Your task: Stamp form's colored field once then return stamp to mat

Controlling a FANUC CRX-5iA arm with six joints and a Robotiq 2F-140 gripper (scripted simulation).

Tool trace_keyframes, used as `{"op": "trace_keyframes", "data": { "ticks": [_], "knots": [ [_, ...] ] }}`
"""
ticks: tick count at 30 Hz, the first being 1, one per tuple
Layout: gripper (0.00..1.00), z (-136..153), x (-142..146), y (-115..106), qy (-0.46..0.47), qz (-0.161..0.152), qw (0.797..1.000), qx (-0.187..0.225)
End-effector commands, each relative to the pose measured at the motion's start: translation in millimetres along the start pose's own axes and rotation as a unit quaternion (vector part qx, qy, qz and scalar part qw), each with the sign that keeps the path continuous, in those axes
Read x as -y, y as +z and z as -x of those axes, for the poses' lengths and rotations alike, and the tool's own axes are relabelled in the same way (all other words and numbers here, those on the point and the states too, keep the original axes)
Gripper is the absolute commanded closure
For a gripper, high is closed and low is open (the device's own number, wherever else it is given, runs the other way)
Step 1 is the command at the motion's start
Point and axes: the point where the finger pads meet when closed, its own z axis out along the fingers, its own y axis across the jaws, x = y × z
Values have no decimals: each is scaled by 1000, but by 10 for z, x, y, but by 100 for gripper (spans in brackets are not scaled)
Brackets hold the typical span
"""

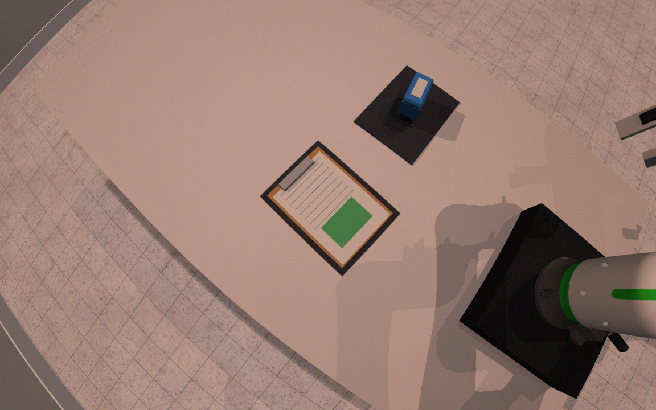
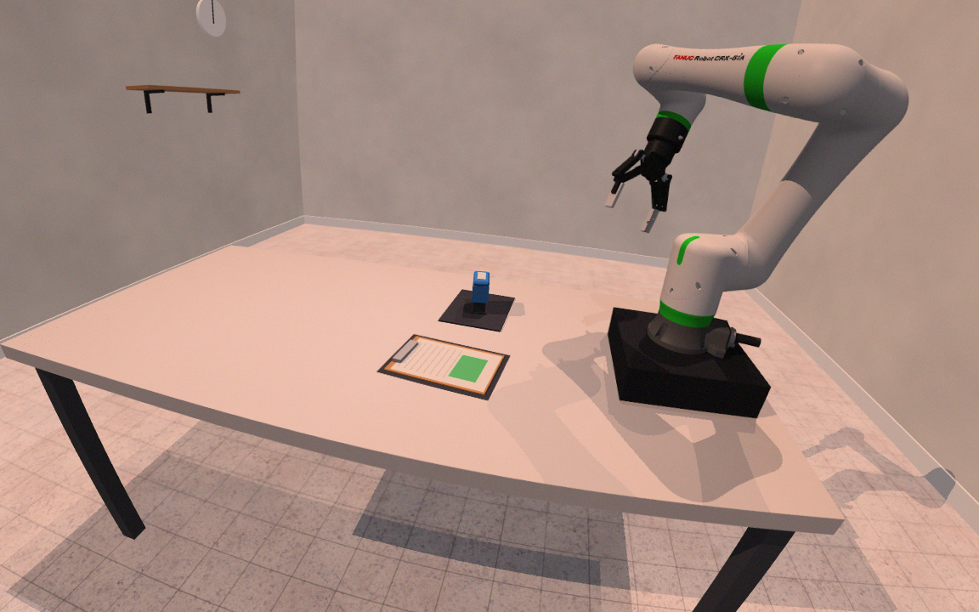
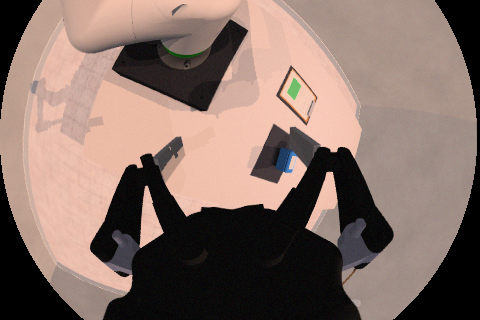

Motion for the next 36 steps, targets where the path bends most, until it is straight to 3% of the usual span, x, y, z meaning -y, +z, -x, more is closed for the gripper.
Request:
{"op": "trace_keyframes", "data": {
  "ticks": [1,6,11,13,16,19,21,23,24,26,27,31,32,33,34,36],
  "knots": [
    [0,1,-1,-1,0,0,1000,0],
    [0,84,-9,22,10,-7,1000,-3],
    [0,676,-164,265,72,-61,995,-16],
    [0,676,-164,265,72,-61,995,-16],
    [0,1045,-352,494,106,-96,990,-14],
    [0,1045,-352,494,106,-96,990,-14],
    [0,1407,-636,806,136,-132,982,-2],
    [0,1416,-642,814,136,-132,982,-2],
    [0,1565,-806,987,149,-149,978,7],
    [0,1583,-821,1003,149,-149,978,7],
    [0,1728,-1014,1205,159,-163,973,18],
    [0,1846,-1216,1413,168,-176,970,30],
    [0,1927,-1402,1605,175,-186,966,42],
    [0,1937,-1417,1620,175,-186,966,42],
    [0,1979,-1568,1775,180,-193,963,53],
    [0,1979,-1568,1775,180,-193,963,53]
  ]
}}
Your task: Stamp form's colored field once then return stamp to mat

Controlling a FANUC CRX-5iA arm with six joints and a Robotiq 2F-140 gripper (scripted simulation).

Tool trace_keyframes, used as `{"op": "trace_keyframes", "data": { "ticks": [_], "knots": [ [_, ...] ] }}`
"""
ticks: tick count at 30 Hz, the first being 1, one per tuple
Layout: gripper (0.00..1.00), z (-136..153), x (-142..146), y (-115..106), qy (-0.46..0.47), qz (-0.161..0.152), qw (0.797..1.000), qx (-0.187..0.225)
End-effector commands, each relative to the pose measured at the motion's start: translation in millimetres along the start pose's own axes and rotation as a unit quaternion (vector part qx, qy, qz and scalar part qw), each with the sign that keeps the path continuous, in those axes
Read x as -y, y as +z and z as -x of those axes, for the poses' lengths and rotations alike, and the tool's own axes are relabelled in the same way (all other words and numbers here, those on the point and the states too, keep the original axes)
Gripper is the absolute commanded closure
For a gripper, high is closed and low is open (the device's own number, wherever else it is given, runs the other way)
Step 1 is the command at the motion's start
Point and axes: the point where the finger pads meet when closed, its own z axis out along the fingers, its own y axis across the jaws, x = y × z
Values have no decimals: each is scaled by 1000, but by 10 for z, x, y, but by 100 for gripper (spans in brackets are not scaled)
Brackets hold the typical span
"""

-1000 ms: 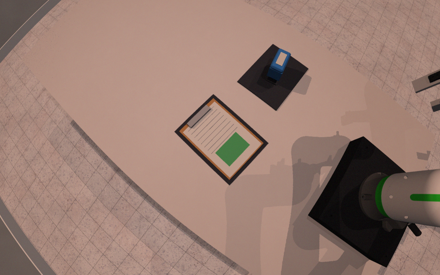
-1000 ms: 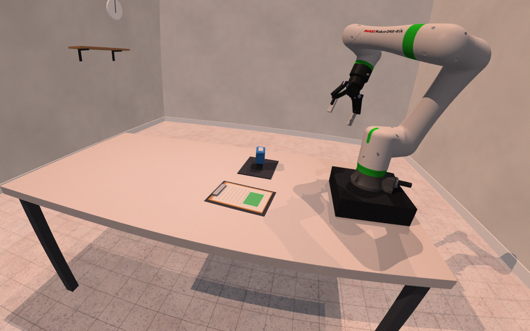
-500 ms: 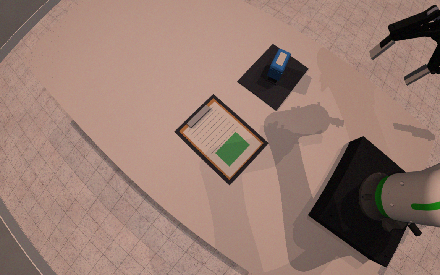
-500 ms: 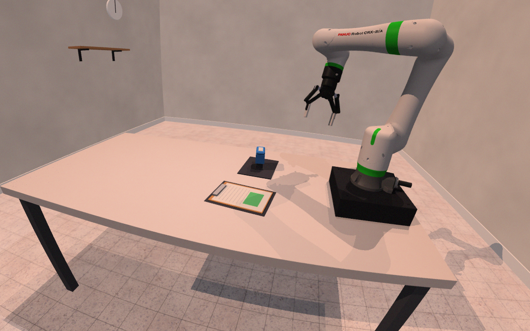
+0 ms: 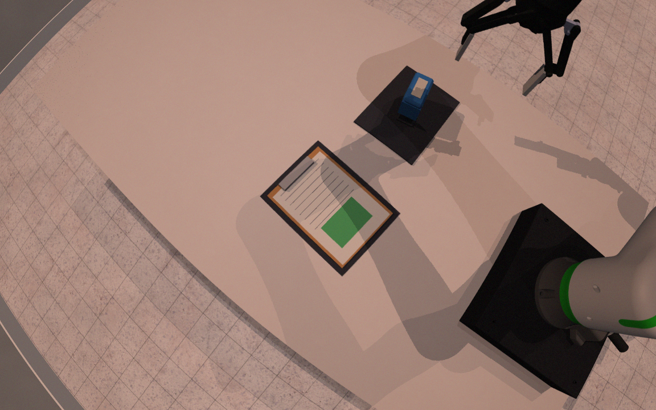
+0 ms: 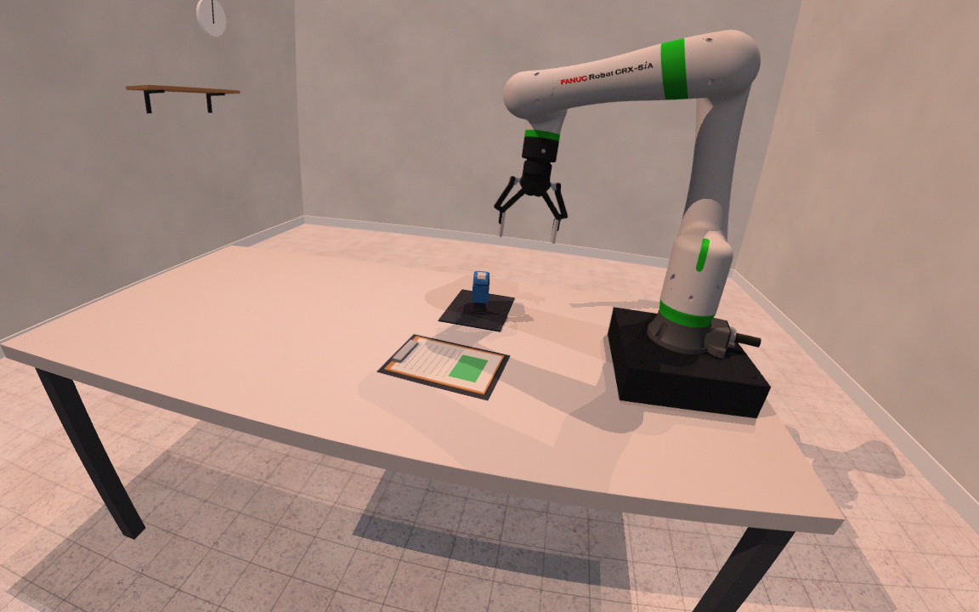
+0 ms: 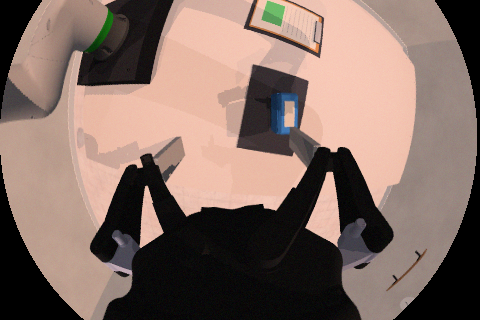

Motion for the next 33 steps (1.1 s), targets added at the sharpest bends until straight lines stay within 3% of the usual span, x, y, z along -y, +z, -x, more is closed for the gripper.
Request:
{"op": "trace_keyframes", "data": {
  "ticks": [1,7,24,30,33],
  "knots": [
    [0,14,-566,282,21,-23,999,29],
    [0,-153,-1132,573,33,-27,998,55],
    [0,-161,-1152,577,33,-27,997,56],
    [0,-211,-1179,125,33,-27,997,56],
    [0,-216,-1180,87,33,-27,997,56]
  ]
}}
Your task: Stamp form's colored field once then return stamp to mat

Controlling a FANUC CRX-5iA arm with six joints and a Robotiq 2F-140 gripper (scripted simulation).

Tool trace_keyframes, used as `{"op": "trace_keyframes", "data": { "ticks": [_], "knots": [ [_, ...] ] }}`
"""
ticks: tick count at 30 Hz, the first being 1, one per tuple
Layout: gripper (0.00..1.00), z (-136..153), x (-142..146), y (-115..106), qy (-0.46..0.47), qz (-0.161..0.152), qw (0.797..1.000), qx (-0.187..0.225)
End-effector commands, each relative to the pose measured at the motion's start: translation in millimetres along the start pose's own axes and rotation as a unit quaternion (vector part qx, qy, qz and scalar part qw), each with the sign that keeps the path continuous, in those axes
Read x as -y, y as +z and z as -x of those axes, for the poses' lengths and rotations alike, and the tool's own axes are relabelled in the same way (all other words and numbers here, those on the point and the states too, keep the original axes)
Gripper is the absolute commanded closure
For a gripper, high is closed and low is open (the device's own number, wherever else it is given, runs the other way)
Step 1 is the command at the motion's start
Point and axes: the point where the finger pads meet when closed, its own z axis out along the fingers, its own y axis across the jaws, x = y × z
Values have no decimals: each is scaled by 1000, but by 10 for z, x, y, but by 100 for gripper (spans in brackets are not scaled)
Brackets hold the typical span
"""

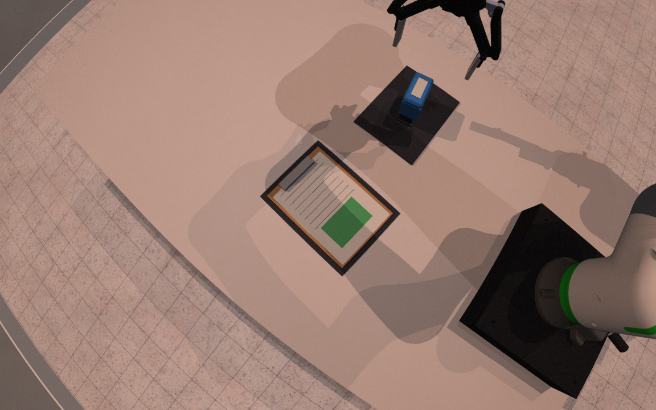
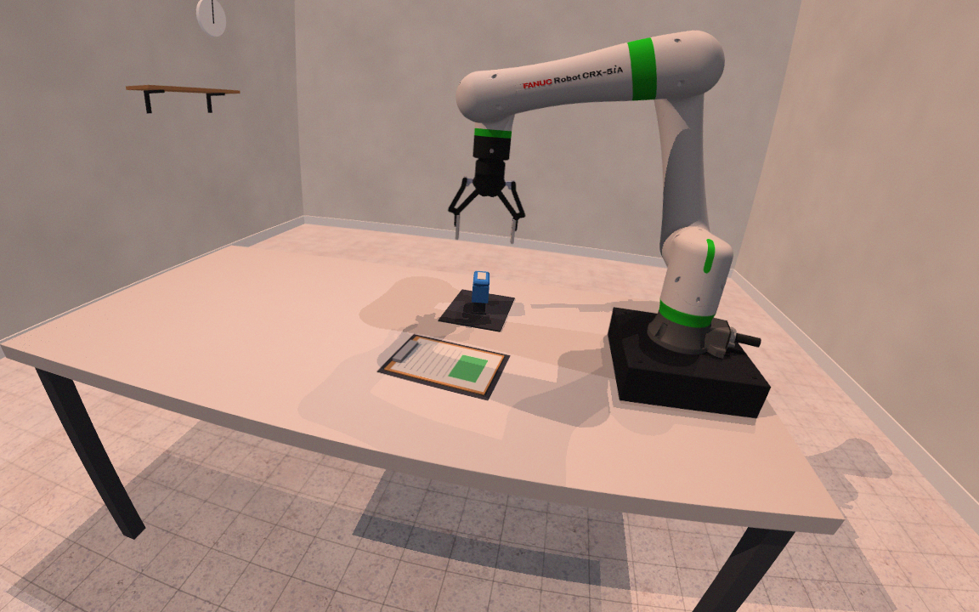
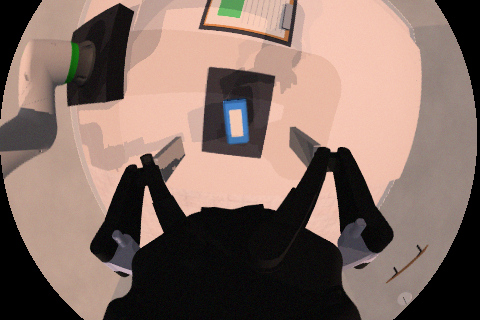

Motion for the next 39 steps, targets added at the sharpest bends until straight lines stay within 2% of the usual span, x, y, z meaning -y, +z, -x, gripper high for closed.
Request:
{"op": "trace_keyframes", "data": {
  "ticks": [1,6,8,10,16,18,19,22,26,27,28,29,30,33,35,36,39],
  "knots": [
    [0,-2,-1,-49,0,0,1000,0],
    [0,-46,-23,-49,-11,0,1000,0],
    [0,-294,-134,-49,-71,0,997,0],
    [0,-775,-309,-50,-168,0,986,0],
    [0,-1536,-376,-47,-319,-1,948,-1],
    [0,-1536,-376,-47,-319,-1,948,-1],
    [0,-1924,-412,-45,-394,-2,919,-1],
    [0,-2269,-433,-44,-458,-2,889,-1],
    [0,-2801,-490,-36,-552,-2,834,-1],
    [0,-2929,-514,42,-575,-1,818,-1],
    [0,-2992,-537,221,-597,-1,802,-1],
    [0,-2991,-545,456,-619,0,785,-1],
    [0,-2935,-525,599,-635,0,773,-1],
    [0,-2952,-489,866,-635,0,773,-1],
    [0,-2952,-489,866,-635,0,773,-1],
    [0,-2980,-499,1214,-635,0,773,-1],
    [0,-2980,-499,1214,-635,0,773,-1]
  ]
}}
